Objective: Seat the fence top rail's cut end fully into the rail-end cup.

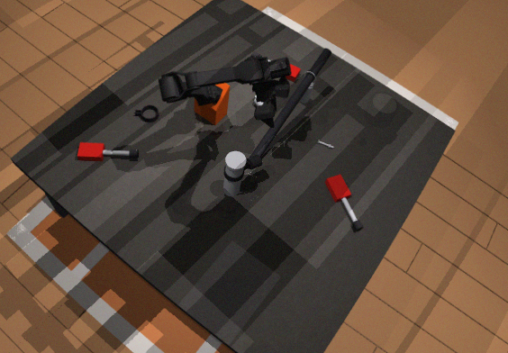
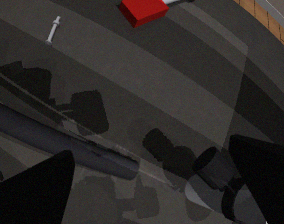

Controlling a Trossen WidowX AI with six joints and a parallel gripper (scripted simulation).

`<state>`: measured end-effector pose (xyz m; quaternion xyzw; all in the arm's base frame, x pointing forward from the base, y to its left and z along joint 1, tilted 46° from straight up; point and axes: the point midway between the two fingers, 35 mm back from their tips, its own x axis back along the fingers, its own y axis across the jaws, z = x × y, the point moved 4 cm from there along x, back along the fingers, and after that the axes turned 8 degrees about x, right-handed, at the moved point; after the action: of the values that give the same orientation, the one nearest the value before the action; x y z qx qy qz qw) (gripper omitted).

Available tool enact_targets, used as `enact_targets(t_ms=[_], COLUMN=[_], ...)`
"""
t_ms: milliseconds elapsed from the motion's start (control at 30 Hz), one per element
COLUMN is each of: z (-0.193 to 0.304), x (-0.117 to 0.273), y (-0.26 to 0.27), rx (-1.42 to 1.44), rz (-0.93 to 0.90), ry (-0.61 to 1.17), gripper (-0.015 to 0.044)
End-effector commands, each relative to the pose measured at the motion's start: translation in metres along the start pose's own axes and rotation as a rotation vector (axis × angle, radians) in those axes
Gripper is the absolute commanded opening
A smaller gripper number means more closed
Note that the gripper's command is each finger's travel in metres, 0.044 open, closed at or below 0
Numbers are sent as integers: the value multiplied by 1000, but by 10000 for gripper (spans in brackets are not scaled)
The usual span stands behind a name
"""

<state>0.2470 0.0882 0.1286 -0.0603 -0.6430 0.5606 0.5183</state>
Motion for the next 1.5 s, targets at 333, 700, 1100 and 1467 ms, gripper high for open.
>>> enact_targets(t_ms=[333, 700, 1100, 1467], z=[55, 58, 77, 77], x=[-23, -32, -72, -89], y=[-71, -67, -54, -55], rx=[689, 689, 689, 686], rz=[73, 70, 74, 64], ry=[190, 189, 191, 188], gripper=[440, 440, 440, 440])
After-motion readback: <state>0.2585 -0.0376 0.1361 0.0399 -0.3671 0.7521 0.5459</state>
